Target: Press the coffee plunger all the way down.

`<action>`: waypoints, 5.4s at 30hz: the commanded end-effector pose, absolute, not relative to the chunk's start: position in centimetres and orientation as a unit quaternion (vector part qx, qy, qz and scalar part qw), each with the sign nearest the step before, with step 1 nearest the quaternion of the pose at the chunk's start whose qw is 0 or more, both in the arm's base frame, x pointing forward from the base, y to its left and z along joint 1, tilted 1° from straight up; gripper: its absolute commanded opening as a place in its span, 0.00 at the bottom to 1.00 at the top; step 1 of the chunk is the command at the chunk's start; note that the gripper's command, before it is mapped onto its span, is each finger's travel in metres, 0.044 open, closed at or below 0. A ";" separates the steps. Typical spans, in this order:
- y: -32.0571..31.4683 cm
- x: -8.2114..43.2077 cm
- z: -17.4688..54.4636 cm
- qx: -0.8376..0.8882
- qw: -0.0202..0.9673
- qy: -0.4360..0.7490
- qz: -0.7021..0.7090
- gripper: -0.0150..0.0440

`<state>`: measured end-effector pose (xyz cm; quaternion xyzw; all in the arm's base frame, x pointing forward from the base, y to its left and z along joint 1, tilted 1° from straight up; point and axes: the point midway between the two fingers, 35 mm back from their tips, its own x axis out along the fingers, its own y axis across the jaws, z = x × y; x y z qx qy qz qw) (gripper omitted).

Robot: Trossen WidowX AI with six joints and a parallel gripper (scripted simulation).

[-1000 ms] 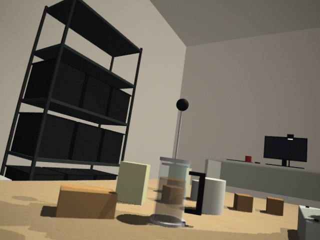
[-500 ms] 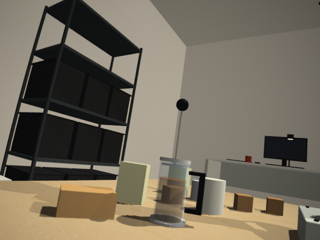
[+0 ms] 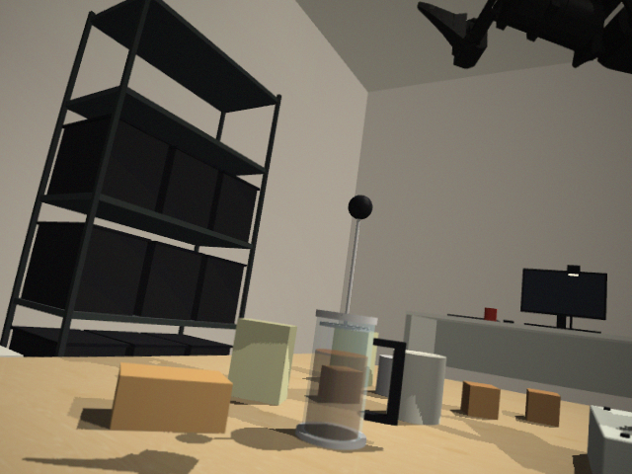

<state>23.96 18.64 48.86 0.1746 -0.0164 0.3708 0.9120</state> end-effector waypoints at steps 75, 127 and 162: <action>16.9 33.0 23.5 -0.052 0.941 0.239 0.234 0.45; 17.8 34.3 15.3 -0.052 0.941 0.239 0.234 0.45; 18.8 35.9 13.4 -0.052 0.941 0.238 0.234 0.45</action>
